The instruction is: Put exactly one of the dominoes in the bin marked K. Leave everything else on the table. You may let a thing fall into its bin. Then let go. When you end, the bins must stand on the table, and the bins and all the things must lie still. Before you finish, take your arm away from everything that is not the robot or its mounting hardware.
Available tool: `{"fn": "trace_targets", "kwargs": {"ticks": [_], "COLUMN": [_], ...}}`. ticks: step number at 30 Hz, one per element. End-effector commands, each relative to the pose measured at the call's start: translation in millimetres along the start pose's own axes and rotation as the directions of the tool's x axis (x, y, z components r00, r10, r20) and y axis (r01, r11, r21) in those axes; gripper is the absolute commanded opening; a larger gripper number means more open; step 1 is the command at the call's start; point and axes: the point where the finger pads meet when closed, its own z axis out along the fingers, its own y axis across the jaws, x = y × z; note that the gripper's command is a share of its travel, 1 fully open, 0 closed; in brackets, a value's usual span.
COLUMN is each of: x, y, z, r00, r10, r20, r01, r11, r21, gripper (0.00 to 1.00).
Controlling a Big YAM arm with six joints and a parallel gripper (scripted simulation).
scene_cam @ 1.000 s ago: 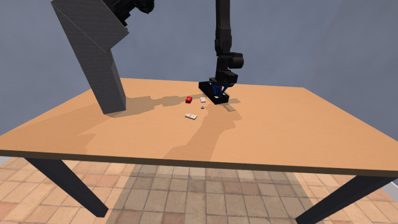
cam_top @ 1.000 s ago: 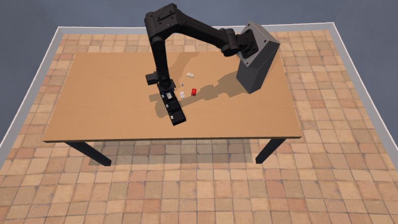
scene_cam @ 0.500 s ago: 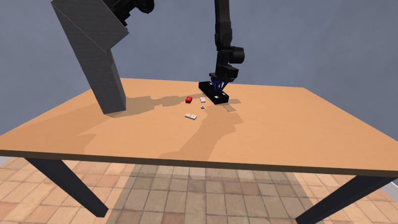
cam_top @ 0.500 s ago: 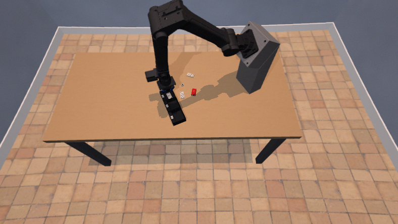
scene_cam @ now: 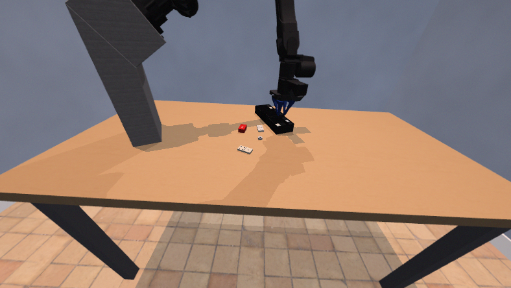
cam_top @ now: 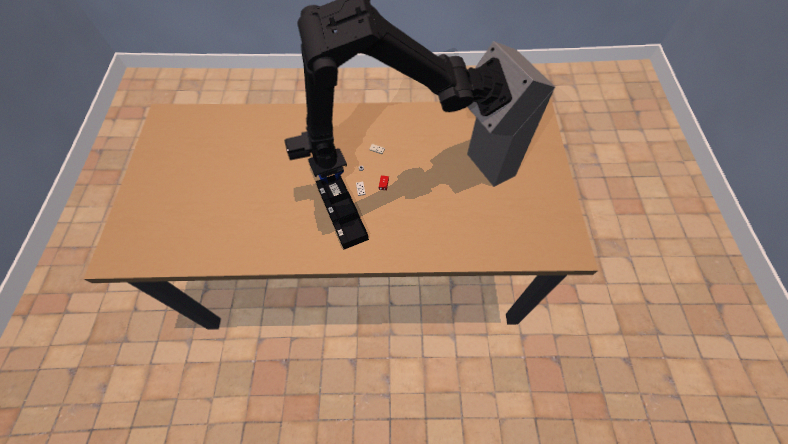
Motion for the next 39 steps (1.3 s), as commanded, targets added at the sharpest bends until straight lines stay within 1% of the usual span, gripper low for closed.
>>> {"fn": "trace_targets", "kwargs": {"ticks": [1, 12, 22, 23, 25, 26, 34, 36, 37, 38, 39], "x": [3.5, 2.7, 1.9, 6.1, 3.4, -4.2, -3.5, -3.5, -2.8, -3.4, -3.2], "y": [-2.6, -6.0, -3.9, -3.1, -3.7, 0.9, 0.5, 0.5, 6.8, 1.1, 0.4], "z": [0.1, 2.8, 3.9, 2.8, 2.3, -13.6, -45.3, -45.3, -49.7, -53.3, -57.2], "r00": [1.000, 1.000, 1.000, 1.000, 1.000, 1.000, 1.000, 1.000, 1.000, 1.000, 1.000], "r10": [-0.004, -0.001, -0.002, -0.005, -0.001, 0.001, -0.006, -0.006, -0.012, -0.007, -0.006], "r20": [-0.005, -0.003, -0.002, -0.004, -0.001, 0.015, 0.014, 0.014, 0.013, 0.014, 0.014], "r01": [0.004, 0.001, 0.002, 0.005, 0.001, -0.001, 0.006, 0.006, 0.012, 0.007, 0.006], "r11": [1.000, 1.000, 1.000, 1.000, 1.000, 1.000, 1.000, 1.000, 1.000, 1.000, 1.000], "r21": [0.011, 0.012, 0.006, -0.002, -0.002, -0.009, -0.009, -0.009, -0.018, -0.010, -0.009], "gripper": [0.31, 0.31, 0.31, 0.31, 0.31, 1.00, 1.00, 1.00, 1.00, 1.00, 1.00]}}
